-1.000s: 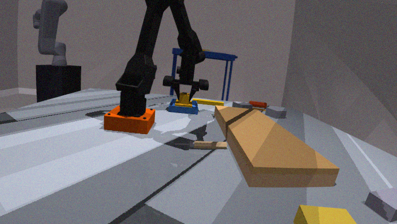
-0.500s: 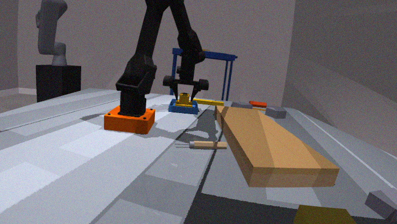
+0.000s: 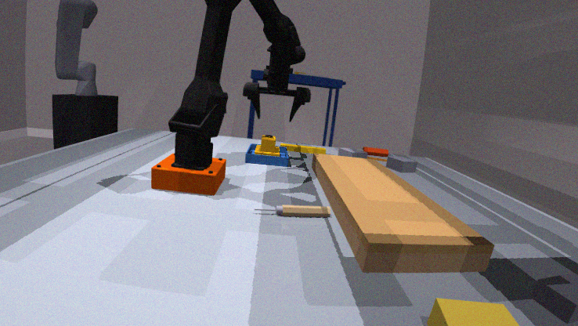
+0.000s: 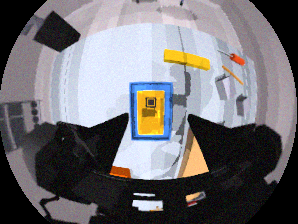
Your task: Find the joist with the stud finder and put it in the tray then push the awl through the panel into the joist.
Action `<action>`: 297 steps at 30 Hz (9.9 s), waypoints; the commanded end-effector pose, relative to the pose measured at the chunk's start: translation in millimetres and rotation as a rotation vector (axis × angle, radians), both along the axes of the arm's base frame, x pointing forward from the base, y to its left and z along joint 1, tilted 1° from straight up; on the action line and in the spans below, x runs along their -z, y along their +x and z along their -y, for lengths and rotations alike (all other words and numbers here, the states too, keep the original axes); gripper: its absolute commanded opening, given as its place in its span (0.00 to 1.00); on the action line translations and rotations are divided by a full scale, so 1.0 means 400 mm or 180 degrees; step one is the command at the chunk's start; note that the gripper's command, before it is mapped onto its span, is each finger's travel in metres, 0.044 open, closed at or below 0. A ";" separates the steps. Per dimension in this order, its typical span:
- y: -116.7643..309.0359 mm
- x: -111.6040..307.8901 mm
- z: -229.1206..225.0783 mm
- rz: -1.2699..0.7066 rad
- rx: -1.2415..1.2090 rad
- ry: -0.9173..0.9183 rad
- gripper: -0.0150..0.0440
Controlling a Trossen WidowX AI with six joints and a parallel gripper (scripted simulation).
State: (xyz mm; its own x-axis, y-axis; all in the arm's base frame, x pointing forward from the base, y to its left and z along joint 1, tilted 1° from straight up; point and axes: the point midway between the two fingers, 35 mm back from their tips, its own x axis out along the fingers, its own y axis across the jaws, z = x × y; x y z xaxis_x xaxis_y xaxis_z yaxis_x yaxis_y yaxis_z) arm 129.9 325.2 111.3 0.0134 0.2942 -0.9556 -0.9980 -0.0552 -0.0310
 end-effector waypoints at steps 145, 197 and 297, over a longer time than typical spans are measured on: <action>0.521 0.013 1.053 0.0498 0.4936 0.1054 0.25; 0.505 -0.159 0.944 0.2044 0.3073 0.3472 0.25; 0.508 0.024 0.948 0.2039 0.3076 0.3471 0.25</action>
State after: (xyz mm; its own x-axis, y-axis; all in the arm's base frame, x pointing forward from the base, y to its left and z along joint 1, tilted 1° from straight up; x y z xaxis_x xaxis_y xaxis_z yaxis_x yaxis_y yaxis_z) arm 334.5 -55.0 107.6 0.8940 0.4436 -0.0627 -0.4467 0.8933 -0.0496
